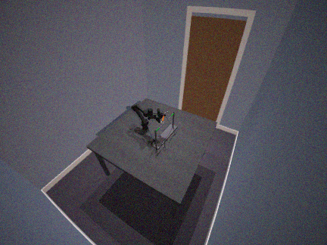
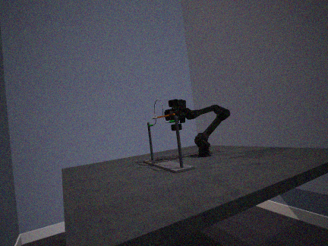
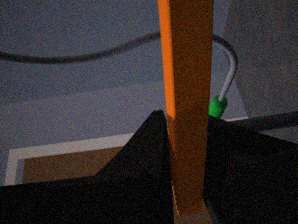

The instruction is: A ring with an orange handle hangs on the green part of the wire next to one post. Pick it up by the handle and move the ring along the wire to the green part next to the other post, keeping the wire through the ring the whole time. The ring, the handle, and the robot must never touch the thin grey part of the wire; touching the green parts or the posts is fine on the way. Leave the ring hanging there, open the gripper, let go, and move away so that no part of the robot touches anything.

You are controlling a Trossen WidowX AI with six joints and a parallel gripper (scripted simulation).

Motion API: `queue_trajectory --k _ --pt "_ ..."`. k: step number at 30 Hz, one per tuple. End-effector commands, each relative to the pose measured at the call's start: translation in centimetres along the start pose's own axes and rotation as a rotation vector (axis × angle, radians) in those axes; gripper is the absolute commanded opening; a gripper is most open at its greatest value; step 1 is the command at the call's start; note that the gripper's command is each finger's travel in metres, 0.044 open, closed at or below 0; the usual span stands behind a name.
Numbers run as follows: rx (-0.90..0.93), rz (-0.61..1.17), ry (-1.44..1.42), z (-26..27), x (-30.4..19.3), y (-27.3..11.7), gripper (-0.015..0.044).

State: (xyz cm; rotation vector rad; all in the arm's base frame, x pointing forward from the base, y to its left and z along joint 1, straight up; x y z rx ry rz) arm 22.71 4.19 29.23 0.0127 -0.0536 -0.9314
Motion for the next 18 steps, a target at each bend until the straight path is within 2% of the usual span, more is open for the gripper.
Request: queue_trajectory --k 1,18 --pt "0.049 0.002 0.050 1.2 -0.1 -0.1 -0.0150" --pt "0.095 -0.001 0.118 3.6 0.4 -0.4 -0.0150"
Point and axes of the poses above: the point midway between the two fingers, 35 mm back from their tips, its own y axis out along the fingers, its own z axis across the jaws, x = y × z, the point moved 3 cm from there along -y, back along the fingers, and after that the axes turned 2 degrees about -y, right-handed, at the moved point
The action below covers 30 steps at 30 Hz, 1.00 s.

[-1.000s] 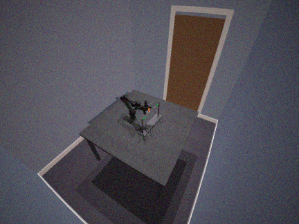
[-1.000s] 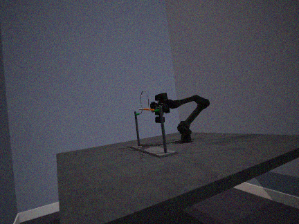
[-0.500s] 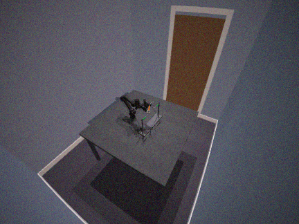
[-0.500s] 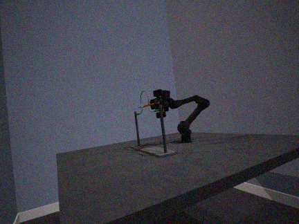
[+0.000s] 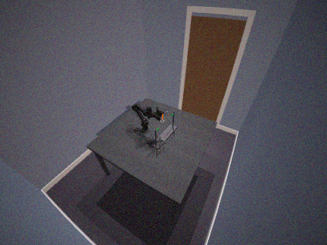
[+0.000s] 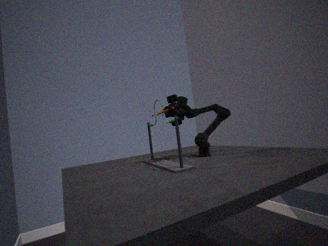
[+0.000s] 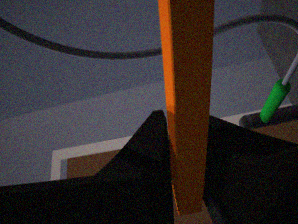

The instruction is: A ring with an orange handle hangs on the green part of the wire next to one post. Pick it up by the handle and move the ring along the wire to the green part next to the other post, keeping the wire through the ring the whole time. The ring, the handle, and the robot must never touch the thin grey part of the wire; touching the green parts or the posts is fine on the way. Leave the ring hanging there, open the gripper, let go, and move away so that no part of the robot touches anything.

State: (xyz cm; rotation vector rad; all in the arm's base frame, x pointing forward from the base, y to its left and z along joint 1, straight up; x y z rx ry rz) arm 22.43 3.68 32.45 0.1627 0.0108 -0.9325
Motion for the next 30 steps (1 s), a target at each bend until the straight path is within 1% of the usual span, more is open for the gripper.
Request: queue_trajectory --k 1,10,30 --pt "-0.012 0.006 -0.007 0.40 0.02 0.04 -0.0150" --pt "-0.070 0.009 -0.069 0.56 0.05 0.03 -0.0150" --pt "-0.277 0.019 -0.295 0.11 0.11 -0.03 -0.0150"
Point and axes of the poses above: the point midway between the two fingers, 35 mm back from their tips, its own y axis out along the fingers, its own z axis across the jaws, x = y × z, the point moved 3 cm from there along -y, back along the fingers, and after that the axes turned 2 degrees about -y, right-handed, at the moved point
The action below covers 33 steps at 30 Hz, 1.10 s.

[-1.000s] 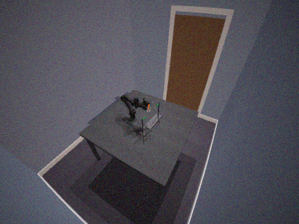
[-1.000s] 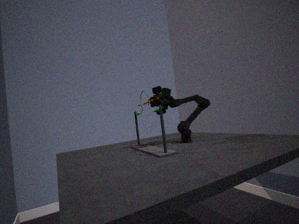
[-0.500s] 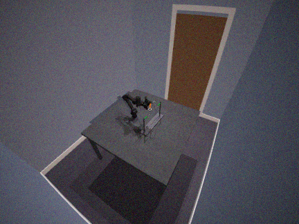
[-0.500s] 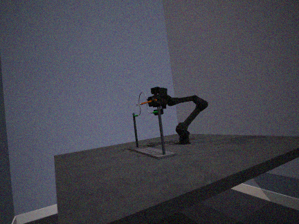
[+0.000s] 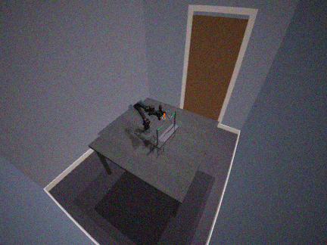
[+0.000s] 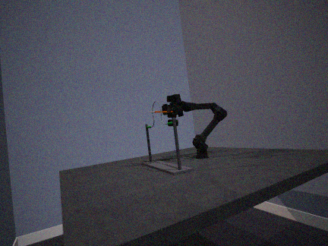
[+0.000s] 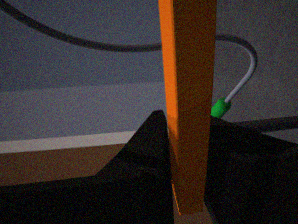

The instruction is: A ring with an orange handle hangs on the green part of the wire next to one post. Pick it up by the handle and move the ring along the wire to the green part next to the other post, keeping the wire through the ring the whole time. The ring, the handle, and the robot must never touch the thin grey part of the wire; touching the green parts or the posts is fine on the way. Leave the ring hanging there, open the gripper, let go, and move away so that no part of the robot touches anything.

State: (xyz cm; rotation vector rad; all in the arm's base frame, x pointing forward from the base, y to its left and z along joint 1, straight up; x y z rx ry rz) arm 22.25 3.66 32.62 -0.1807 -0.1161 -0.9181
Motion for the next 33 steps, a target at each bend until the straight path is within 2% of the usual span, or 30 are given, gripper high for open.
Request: queue_trajectory --k 1,33 --pt "-0.048 -0.001 -0.048 -0.12 0.19 0.11 -0.0150" --pt "-0.408 0.002 -0.422 -1.03 0.29 0.00 -0.0150"
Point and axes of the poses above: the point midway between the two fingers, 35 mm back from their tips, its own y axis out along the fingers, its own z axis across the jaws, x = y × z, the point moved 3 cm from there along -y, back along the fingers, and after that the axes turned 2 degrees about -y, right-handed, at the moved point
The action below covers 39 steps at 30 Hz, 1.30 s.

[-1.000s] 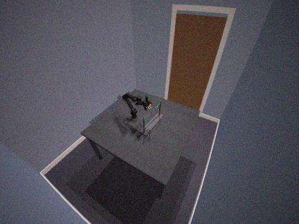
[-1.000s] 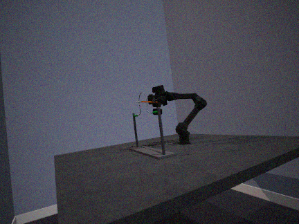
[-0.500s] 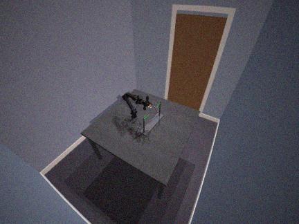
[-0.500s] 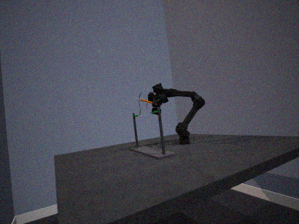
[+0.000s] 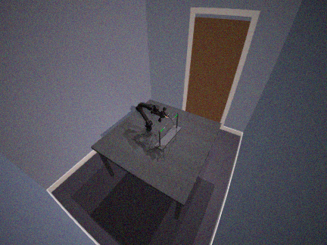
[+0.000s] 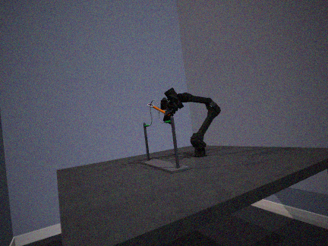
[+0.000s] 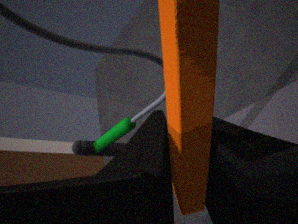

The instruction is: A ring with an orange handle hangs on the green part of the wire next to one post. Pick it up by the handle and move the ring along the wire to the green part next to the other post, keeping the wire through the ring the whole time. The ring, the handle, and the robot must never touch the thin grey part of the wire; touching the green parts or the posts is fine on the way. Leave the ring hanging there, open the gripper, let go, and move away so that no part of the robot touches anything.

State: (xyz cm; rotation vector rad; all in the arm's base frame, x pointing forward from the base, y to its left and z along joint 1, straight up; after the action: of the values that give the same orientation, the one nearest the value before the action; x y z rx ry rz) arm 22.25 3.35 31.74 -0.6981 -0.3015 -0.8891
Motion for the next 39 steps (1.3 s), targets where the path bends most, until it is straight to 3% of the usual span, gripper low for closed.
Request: queue_trajectory --k 1,39 --pt "-0.052 0.000 -0.050 -0.2 0.2 0.1 -0.0150" --pt "-0.486 -0.023 -0.493 -1.3 0.2 0.1 -0.0150"
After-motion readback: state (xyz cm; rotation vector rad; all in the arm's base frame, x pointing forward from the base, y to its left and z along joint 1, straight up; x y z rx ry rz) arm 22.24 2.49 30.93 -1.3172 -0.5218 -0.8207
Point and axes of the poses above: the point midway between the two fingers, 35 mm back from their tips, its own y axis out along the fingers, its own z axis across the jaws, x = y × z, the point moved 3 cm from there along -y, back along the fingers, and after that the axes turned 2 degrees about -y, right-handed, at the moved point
